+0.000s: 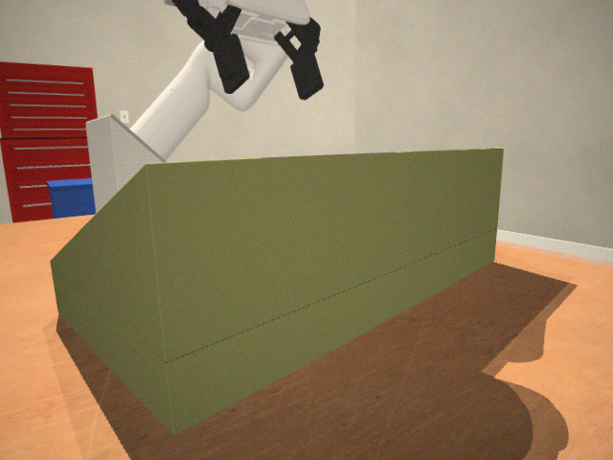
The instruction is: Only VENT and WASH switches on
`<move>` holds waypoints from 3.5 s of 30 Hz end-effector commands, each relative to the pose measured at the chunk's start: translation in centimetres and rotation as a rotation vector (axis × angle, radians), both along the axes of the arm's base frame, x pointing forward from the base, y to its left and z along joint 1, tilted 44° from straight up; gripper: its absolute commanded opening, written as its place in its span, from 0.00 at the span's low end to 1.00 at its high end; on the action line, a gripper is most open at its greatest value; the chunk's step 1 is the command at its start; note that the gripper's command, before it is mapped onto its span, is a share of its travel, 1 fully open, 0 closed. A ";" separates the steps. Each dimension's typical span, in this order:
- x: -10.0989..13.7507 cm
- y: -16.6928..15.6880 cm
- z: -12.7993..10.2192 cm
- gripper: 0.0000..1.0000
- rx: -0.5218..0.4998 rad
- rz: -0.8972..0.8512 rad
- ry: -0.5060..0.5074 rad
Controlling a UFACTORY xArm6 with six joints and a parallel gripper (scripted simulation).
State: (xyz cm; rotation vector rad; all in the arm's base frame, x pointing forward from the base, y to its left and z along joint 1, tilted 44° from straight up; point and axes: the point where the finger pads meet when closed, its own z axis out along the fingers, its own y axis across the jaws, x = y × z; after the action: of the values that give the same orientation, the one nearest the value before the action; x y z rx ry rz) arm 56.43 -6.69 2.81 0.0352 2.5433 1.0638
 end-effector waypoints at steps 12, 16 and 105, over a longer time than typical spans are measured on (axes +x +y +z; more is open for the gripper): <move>0.1 -0.2 0.1 1.00 -0.002 -0.002 -0.003; 0.1 -0.2 0.1 1.00 -0.002 -0.002 -0.003; 1.0 -5.3 -4.8 1.00 -0.002 -0.002 -0.003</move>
State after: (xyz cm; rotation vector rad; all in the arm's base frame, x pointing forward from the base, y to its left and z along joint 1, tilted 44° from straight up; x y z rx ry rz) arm 57.31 -11.81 -2.16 0.0354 2.5432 1.0644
